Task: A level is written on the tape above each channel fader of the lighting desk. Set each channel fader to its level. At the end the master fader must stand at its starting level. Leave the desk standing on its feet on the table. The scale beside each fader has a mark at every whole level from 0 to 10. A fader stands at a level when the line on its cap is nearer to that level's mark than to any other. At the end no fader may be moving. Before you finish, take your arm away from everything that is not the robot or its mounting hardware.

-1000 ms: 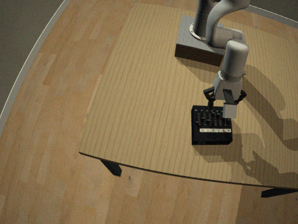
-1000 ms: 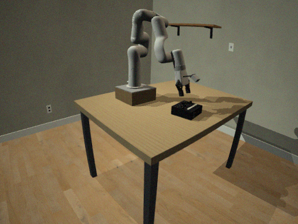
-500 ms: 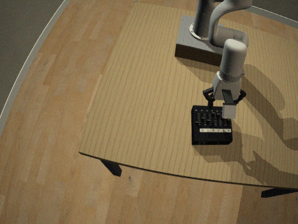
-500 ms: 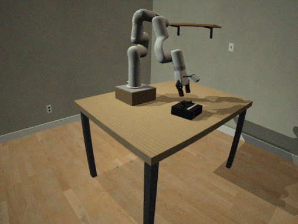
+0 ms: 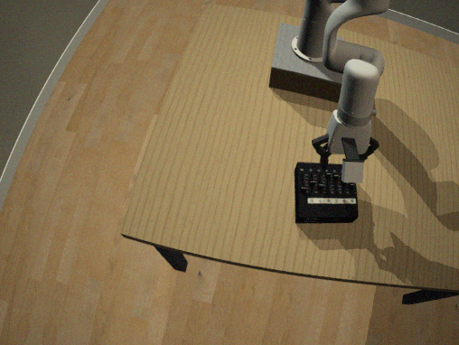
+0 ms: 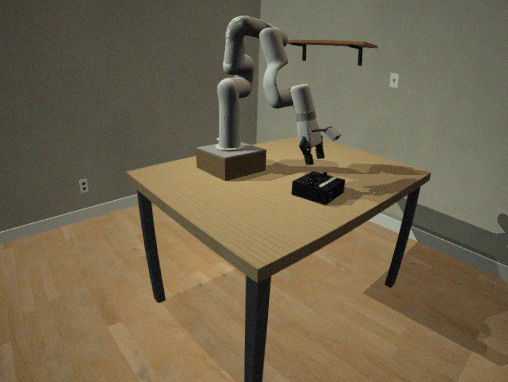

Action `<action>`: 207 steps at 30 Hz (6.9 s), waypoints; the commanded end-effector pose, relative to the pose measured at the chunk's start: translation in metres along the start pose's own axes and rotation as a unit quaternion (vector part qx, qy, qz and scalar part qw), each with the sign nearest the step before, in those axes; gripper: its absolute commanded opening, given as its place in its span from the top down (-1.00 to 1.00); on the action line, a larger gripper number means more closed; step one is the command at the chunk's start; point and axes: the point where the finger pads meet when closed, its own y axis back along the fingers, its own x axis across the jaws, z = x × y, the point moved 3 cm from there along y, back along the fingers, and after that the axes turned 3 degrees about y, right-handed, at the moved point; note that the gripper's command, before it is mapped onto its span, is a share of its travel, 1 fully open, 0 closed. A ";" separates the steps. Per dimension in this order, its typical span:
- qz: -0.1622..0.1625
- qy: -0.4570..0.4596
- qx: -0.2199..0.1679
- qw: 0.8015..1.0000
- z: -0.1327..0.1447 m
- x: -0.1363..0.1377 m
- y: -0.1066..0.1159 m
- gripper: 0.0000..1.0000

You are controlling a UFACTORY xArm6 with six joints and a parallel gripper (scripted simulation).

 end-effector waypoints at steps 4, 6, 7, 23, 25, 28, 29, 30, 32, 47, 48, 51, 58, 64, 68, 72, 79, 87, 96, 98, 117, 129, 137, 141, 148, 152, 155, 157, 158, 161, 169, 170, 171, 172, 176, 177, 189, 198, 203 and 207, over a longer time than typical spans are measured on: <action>0.000 0.000 0.002 1.000 -0.002 0.000 0.001 -1.00; 0.000 0.000 0.002 1.000 -0.002 0.000 0.001 -1.00; 0.000 0.000 0.002 1.000 -0.002 0.000 0.001 -1.00; -0.001 -0.010 0.000 1.000 -0.002 -0.001 0.001 -1.00; -0.003 -0.026 -0.002 1.000 -0.004 -0.001 0.001 -1.00; -0.006 -0.067 -0.009 0.998 -0.008 -0.003 0.002 -1.00; -0.008 -0.085 -0.012 0.996 -0.010 -0.004 0.003 -1.00; -0.009 -0.106 -0.015 0.994 -0.012 -0.004 0.004 -1.00; -0.010 -0.155 -0.024 0.988 -0.016 -0.006 0.005 -1.00; 0.005 -0.469 -0.066 0.881 -0.046 0.000 0.031 -1.00; 0.007 -0.487 -0.066 0.871 -0.047 0.001 0.033 -1.00; 0.014 -0.541 -0.067 0.838 -0.051 0.007 0.041 -1.00; 0.039 -0.644 -0.072 0.760 -0.056 0.015 0.051 -1.00; 0.076 -0.722 -0.077 0.683 -0.059 0.019 0.056 -1.00; 0.116 -0.761 -0.080 0.634 -0.061 0.018 0.056 -1.00; 0.122 -0.765 -0.081 0.628 -0.061 0.018 0.056 -1.00; 0.122 -0.765 -0.081 0.628 -0.061 0.018 0.056 -1.00; 0.112 -0.745 -0.085 0.652 -0.059 0.015 0.053 -1.00; 0.062 -0.640 -0.096 0.760 -0.046 0.001 0.041 -1.00; 0.046 -0.597 -0.096 0.795 -0.041 -0.003 0.037 -1.00; 0.005 -0.224 -0.036 0.974 0.021 -0.002 0.015 -1.00; -0.001 -0.004 0.001 1.000 0.042 0.009 0.014 -1.00; -0.001 0.000 0.002 1.000 0.042 0.009 0.014 -1.00; -0.001 0.000 0.002 1.000 0.042 0.009 0.014 -1.00; -0.001 0.000 0.002 1.000 0.042 0.009 0.014 -1.00; -0.001 0.000 0.002 1.000 0.042 0.009 0.014 -1.00; -0.001 0.000 0.002 1.000 0.042 0.009 0.014 -1.00; -0.001 0.000 0.002 1.000 0.042 0.009 0.014 -1.00; -0.001 0.000 0.002 1.000 0.042 0.009 0.014 -1.00; -0.001 0.000 0.002 1.000 0.042 0.009 0.014 -1.00; -0.001 0.000 0.002 1.000 0.042 0.009 0.014 -1.00; -0.001 0.000 0.002 1.000 0.042 0.009 0.014 -1.00; -0.001 0.000 0.002 1.000 0.042 0.009 0.014 -1.00; -0.001 0.000 0.002 1.000 0.042 0.009 0.014 -1.00; -0.001 0.000 0.002 1.000 0.042 0.009 0.014 -1.00; -0.001 0.000 0.002 1.000 0.042 0.009 0.014 -1.00; -0.001 0.000 0.002 1.000 0.042 0.009 0.014 -1.00; -0.001 -0.002 0.002 1.000 0.042 0.009 0.014 -1.00; -0.006 -0.029 -0.002 1.000 0.038 0.007 0.014 -1.00; -0.009 -0.053 -0.006 0.999 0.034 0.004 0.014 -1.00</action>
